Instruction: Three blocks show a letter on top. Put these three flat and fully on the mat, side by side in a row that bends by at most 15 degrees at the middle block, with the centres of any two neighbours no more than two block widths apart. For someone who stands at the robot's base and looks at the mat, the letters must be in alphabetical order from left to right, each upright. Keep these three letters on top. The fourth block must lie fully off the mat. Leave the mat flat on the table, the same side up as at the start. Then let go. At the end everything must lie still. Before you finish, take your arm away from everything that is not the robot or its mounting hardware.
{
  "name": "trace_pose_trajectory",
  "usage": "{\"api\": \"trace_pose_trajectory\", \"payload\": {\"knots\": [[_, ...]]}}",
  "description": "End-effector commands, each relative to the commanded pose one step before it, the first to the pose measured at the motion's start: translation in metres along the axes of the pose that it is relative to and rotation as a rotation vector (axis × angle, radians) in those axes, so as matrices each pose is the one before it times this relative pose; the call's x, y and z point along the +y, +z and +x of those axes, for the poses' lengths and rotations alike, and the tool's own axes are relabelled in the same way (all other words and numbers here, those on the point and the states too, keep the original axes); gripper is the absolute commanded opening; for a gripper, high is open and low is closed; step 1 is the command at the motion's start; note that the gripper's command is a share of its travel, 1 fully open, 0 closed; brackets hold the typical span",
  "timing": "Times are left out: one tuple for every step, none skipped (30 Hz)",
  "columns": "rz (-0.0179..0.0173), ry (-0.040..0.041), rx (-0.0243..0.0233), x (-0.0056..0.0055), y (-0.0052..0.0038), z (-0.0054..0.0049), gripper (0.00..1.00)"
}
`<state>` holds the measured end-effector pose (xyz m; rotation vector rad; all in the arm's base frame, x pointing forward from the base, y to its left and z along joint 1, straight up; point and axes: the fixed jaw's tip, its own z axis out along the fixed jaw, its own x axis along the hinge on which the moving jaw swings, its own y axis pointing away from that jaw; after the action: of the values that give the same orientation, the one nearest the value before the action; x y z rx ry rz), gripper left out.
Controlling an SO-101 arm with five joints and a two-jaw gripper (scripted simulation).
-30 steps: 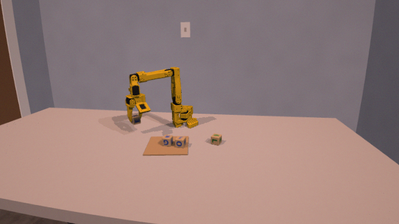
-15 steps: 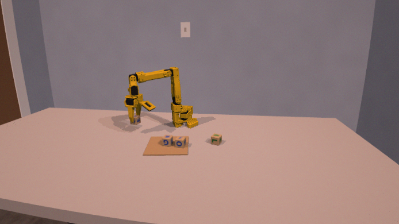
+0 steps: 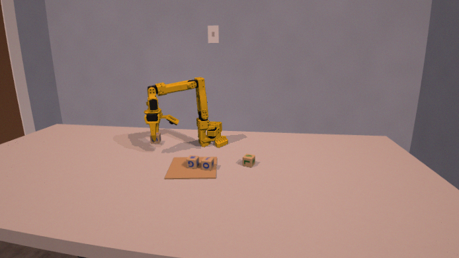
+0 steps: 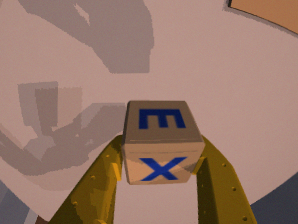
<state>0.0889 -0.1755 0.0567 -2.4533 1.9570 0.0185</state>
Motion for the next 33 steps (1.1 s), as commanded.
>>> {"api": "trace_pose_trajectory", "payload": {"knots": [[0.01861,-0.10939,0.07668,-0.00036,-0.011595,0.01025,0.0],[-0.00012,-0.02611,0.00002,0.00035,0.0001,0.00039,0.0],[-0.00012,-0.02525,0.00001,0.00034,0.000097,0.00037,0.0],[-0.00011,-0.02437,0.00001,0.00034,0.000093,0.00034,0.0],[-0.00011,-0.02348,0.00001,0.00033,0.00009,0.00032,0.0],[-0.00011,-0.02259,0.0,0.00032,0.000087,0.0003,0.0],[-0.0001,-0.02168,0.0,0.00031,0.000083,0.00028,0.0],[-0.0001,-0.02076,0.0,0.0003,0.00008,0.00026,0.0],[-0.00009,-0.01985,0.0,0.00029,0.000077,0.00024,0.0],[0.0,0.0,0.0,0.0,0.0,0.0,0.0],[0.0,0.0,0.0,0.0,0.0,0.0,0.0],[-0.00009,-0.01892,0.0,0.00028,0.000073,0.00023,0.0],[-0.00008,-0.018,-0.00001,0.00026,0.00007,0.00021,0.0],[-0.00008,-0.01707,-0.00001,0.00025,0.000066,0.0002,0.0],[-0.00008,-0.01615,-0.00001,0.00024,0.000063,0.00018,0.0],[-0.00007,-0.01523,-0.00001,0.00023,0.000059,0.00017,0.0],[-0.00007,-0.01432,-0.00001,0.00021,0.000056,0.00015,0.0],[-0.00006,-0.01341,-0.00001,0.0002,0.000052,0.00014,0.0],[-0.00006,-0.01252,-0.00001,0.00019,0.000049,0.00013,0.0],[-0.00005,-0.01163,-0.00001,0.00017,0.000045,0.00012,0.0],[-0.00005,-0.01076,-0.00001,0.00016,0.000042,0.00011,0.0],[-0.00005,-0.00991,-0.00001,0.00015,0.000039,0.0001,0.0],[-0.00004,-0.00908,-0.00001,0.00014,0.000035,0.00009,0.0],[-0.00004,-0.00826,-0.00001,0.00013,0.000032,0.00008,0.0],[-0.00003,-0.00747,-0.00001,0.00011,0.000029,0.00007,0.0],[-0.00003,-0.0067,-0.00001,0.0001,0.000026,0.00006,0.0],[0.0,0.0,0.0,0.0,0.0,0.0,0.0],[0.0,0.0,0.0,0.0,0.0,0.0,0.0],[-0.00003,-0.00597,-0.00001,0.00009,0.000023,0.00005,0.0],[-0.00002,-0.00526,-0.00001,0.00008,0.000021,0.00005,0.0],[-0.00002,-0.00458,-0.00001,0.00007,0.000018,0.00004,0.0],[-0.00002,-0.00394,0.0,0.00006,0.000015,0.00003,0.0],[-0.00002,-0.00334,0.0,0.00005,0.000013,0.00003,0.0]]}}
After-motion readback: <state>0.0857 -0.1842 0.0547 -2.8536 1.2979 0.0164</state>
